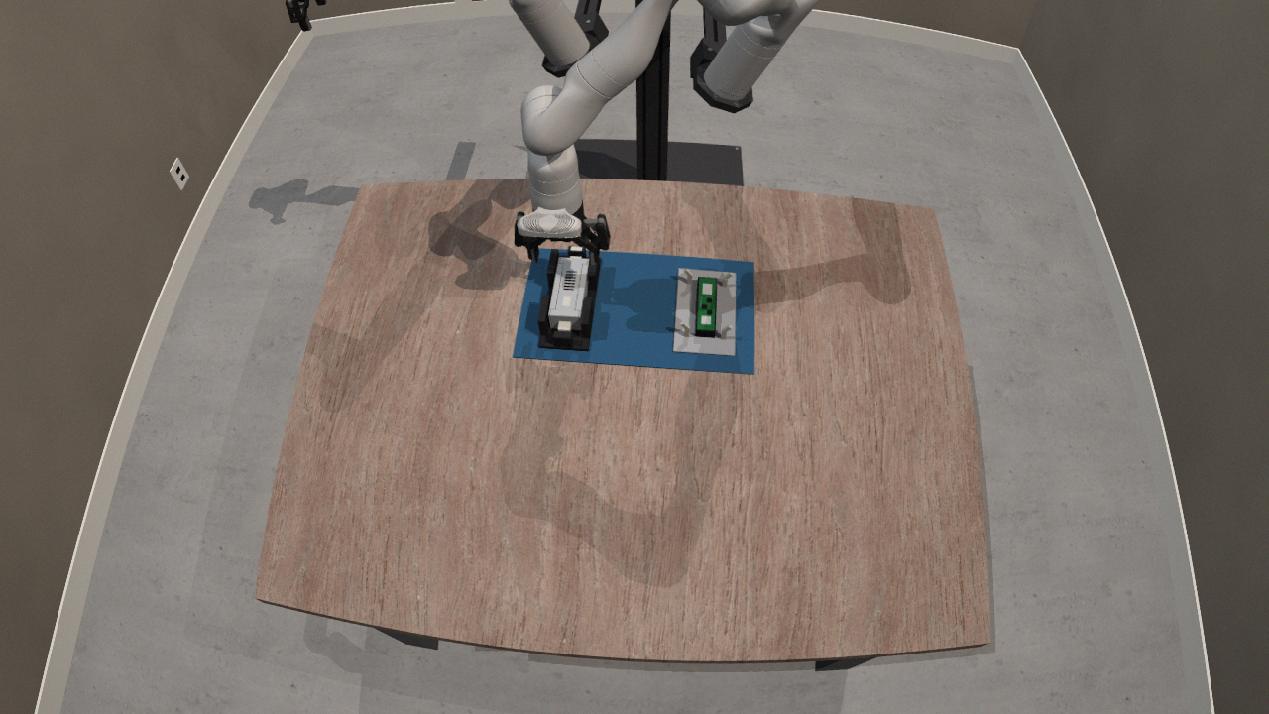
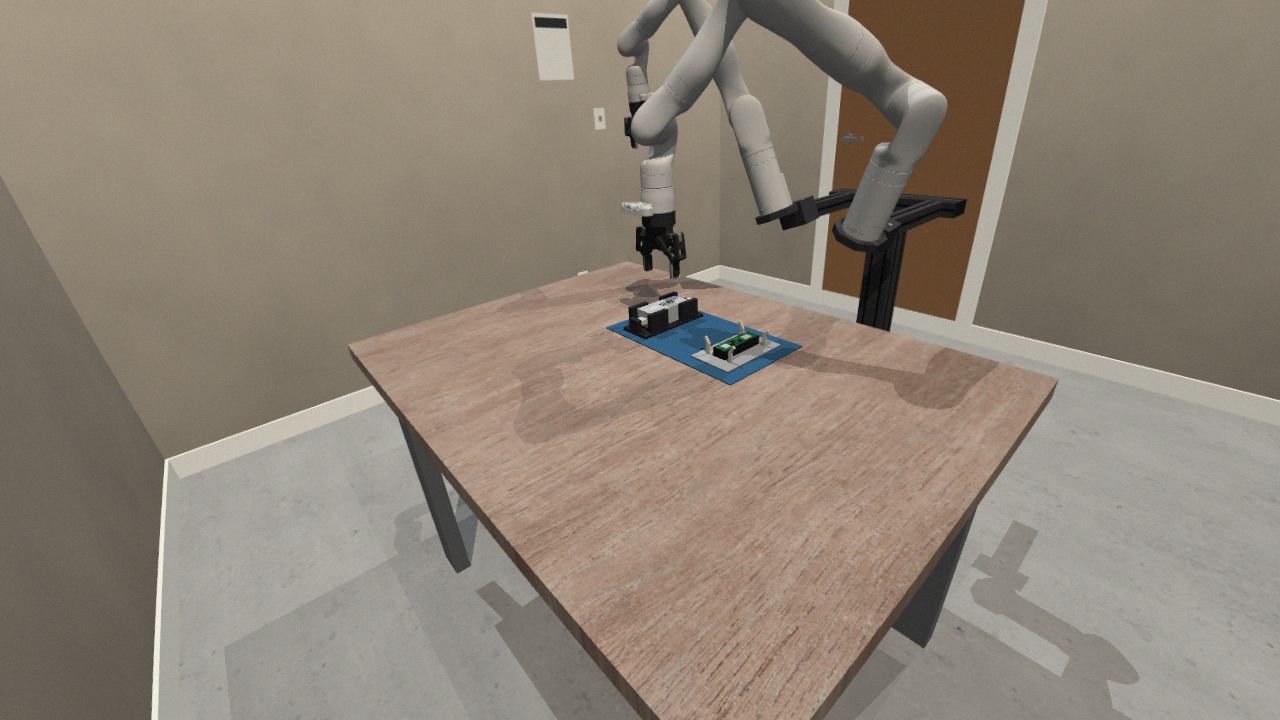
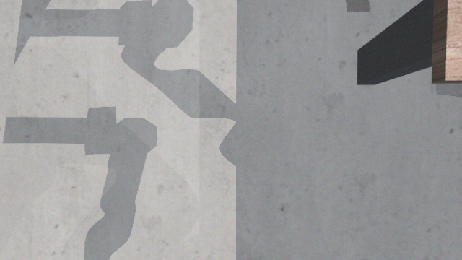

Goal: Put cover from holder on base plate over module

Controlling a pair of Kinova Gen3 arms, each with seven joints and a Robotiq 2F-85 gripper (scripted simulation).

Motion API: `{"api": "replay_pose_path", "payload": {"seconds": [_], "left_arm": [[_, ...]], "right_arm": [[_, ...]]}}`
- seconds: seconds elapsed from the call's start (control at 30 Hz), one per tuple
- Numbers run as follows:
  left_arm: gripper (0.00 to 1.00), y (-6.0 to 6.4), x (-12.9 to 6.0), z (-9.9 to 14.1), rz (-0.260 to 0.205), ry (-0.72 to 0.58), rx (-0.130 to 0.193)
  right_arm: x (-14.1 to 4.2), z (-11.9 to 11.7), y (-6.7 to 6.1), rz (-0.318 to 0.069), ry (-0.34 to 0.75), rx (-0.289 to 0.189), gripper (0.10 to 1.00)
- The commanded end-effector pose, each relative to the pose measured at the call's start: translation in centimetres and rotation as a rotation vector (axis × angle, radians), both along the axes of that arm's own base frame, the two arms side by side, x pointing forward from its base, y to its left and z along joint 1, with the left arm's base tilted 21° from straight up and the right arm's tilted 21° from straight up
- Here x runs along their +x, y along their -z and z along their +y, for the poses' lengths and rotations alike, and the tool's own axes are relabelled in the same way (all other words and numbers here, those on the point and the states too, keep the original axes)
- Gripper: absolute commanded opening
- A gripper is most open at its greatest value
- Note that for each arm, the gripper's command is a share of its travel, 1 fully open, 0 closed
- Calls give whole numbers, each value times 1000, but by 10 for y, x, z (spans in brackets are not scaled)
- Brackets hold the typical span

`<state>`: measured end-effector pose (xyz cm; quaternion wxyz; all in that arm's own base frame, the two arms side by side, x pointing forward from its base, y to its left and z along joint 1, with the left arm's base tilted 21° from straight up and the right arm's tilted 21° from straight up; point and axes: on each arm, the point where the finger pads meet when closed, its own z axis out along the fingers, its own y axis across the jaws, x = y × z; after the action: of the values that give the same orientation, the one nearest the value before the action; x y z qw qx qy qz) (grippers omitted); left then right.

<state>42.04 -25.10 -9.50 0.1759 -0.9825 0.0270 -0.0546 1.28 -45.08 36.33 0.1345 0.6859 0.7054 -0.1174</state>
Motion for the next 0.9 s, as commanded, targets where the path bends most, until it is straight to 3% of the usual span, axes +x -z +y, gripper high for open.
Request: {"api": "replay_pose_path", "payload": {"seconds": [0.0,0.2,0.53,0.77,0.87], "left_arm": [[999,-1,0,-1,-2,1,-2],[999,-1,0,-1,-2,1,-2],[999,45,6,17,-2,1,-2],[999,45,6,17,-2,1,-2],[999,62,8,24,-2,1,-2]], "right_arm": [[0,0,-1,-1,0,-1,999],[0,0,-1,-1,0,-1,999],[0,0,-1,-1,0,-1,999],[0,0,-1,-1,0,-1,999],[0,0,-1,-1,0,-1,999]]}}
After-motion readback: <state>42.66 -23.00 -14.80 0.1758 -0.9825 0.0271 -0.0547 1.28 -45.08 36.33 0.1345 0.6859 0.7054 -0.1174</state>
